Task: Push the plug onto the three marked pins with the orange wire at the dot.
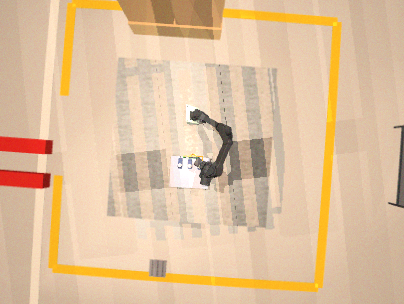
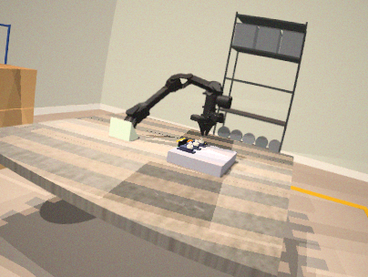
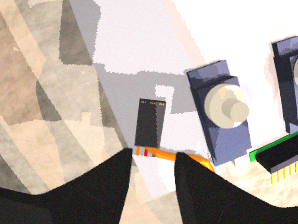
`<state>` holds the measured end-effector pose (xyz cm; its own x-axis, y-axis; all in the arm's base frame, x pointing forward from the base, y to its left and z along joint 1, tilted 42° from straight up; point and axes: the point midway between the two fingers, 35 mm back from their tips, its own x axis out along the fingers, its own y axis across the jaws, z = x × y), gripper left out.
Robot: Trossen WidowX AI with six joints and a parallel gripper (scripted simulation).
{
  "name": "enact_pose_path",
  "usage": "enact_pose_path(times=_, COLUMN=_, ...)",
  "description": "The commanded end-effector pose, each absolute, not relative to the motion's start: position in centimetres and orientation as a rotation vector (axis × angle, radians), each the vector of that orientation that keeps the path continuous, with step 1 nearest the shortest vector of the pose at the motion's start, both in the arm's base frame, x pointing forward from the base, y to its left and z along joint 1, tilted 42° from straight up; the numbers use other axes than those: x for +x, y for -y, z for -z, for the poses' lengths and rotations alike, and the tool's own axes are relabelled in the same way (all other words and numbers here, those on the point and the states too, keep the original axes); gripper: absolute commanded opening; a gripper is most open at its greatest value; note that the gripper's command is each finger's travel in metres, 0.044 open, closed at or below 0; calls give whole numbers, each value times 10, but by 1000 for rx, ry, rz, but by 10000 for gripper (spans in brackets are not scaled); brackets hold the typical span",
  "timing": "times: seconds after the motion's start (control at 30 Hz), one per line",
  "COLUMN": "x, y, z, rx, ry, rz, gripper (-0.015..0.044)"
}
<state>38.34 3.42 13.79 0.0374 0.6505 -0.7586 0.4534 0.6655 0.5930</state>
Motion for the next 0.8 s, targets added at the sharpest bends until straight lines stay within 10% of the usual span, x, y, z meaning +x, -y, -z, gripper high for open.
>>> enact_pose_path(times=0.0, x=384, y=-36, z=-138, rx=956, ry=-1619, rz=-187, gripper=115)
enact_pose_path(times=0.77, x=385, y=-62, z=-109, rx=957, ry=-1618, rz=-189, gripper=115)
